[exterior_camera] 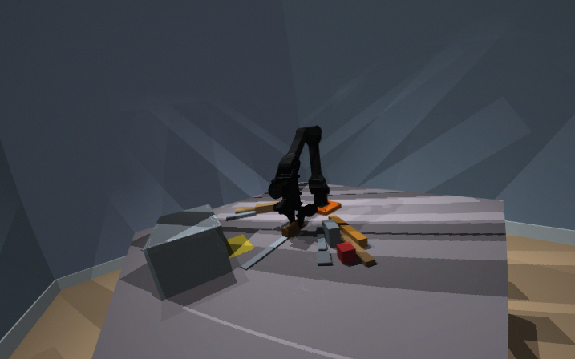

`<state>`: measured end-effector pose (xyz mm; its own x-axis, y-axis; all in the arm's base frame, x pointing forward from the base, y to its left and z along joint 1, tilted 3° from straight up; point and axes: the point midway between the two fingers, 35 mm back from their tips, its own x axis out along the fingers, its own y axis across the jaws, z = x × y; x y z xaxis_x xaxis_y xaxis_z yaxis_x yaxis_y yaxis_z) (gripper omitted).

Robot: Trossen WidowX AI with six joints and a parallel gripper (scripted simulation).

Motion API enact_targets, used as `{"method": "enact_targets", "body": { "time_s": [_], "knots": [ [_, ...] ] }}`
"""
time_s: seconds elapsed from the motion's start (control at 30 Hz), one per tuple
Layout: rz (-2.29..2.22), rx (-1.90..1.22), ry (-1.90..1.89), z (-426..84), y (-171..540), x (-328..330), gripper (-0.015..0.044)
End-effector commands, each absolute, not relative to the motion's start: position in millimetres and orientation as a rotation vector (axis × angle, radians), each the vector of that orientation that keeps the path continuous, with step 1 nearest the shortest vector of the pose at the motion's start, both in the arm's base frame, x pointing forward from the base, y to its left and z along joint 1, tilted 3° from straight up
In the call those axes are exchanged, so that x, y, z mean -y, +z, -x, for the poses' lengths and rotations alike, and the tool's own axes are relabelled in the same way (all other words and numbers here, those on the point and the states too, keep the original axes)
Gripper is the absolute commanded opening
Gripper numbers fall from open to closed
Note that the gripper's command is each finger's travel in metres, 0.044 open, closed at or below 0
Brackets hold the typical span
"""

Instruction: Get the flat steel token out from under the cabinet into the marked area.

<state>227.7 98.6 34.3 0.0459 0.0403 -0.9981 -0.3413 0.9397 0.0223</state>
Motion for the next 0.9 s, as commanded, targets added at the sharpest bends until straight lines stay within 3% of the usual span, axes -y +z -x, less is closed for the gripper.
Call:
{"method": "enact_targets", "body": {
  "time_s": [0.0,0.87],
  "knots": [
    [0.274,-1.495,0.331,-227.7,35.0,-99.9,0.0],
    [0.408,-1.47,0.458,-230.4,35.3,-95.3,0.0]
  ]
}}
